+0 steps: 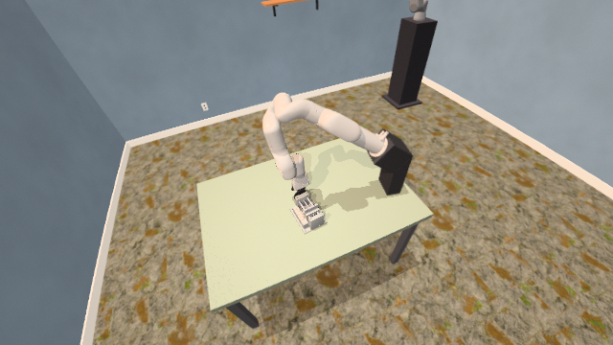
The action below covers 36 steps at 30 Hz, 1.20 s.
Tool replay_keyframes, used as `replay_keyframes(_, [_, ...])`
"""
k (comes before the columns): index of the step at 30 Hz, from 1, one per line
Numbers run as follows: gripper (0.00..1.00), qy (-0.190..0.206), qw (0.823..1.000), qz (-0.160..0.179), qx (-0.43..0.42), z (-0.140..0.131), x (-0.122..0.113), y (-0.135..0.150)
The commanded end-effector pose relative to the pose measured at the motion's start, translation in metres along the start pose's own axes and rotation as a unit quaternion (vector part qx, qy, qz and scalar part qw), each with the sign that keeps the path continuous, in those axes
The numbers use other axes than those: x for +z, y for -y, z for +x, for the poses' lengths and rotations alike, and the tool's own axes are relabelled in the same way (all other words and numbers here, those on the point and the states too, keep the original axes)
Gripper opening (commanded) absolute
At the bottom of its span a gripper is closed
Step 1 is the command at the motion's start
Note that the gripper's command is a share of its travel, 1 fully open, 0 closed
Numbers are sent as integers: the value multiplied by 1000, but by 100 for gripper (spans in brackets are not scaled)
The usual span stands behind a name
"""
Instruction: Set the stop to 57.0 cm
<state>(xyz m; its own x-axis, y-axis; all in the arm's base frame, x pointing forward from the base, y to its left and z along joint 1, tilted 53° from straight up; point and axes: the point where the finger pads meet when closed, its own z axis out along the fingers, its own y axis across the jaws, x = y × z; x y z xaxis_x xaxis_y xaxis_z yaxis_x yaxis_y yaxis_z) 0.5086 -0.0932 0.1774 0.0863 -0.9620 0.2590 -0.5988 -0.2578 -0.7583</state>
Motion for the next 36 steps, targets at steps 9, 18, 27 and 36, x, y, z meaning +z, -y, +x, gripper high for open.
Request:
replay_keyframes(9, [6,-1,1000,-1,0,0,-9,-5])
replay_keyframes(18, [6,-1,1000,-1,0,0,-15,-7])
replay_keyframes(27, [6,-1,1000,-1,0,0,-24,-6])
replay_keyframes(36, [6,-1,1000,-1,0,0,-30,-4])
